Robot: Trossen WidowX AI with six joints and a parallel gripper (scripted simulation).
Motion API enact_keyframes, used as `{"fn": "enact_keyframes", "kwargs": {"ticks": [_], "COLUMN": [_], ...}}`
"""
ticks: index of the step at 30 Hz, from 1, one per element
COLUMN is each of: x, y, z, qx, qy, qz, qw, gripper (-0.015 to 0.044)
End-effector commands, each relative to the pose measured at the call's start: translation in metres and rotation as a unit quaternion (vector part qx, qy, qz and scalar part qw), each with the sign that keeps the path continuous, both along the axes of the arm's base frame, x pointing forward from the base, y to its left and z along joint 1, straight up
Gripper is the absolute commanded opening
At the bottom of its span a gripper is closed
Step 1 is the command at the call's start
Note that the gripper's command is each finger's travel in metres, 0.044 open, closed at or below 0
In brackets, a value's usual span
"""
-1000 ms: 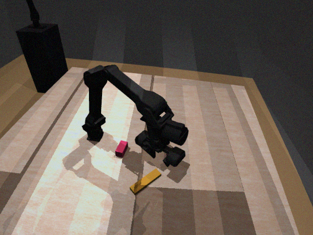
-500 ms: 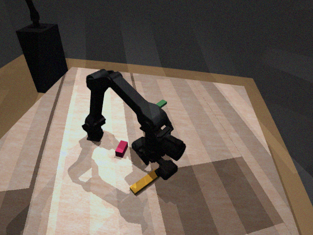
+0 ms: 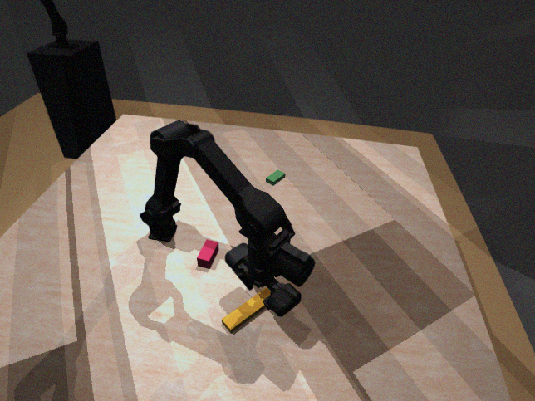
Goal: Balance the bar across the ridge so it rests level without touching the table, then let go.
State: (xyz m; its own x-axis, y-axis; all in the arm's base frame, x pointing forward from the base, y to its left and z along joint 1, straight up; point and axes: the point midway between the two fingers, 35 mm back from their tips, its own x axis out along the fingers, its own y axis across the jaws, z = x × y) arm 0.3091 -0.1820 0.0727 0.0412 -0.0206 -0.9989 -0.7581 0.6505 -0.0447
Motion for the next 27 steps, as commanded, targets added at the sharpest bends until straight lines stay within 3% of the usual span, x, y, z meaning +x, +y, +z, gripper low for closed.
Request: {"fn": "enact_keyframes", "kwargs": {"ticks": [1, 24, 27], "x": [-0.002, -0.002, -0.001], "y": [0.000, 0.000, 0.001], "z": [-0.008, -0.020, -0.020], "qx": [0.001, 0.001, 0.002], "qy": [0.004, 0.004, 0.004], "qz": [-0.002, -0.002, 0.000], "qw": [1.000, 1.000, 1.000], "gripper": [0.0315, 0.0315, 0.0236]}}
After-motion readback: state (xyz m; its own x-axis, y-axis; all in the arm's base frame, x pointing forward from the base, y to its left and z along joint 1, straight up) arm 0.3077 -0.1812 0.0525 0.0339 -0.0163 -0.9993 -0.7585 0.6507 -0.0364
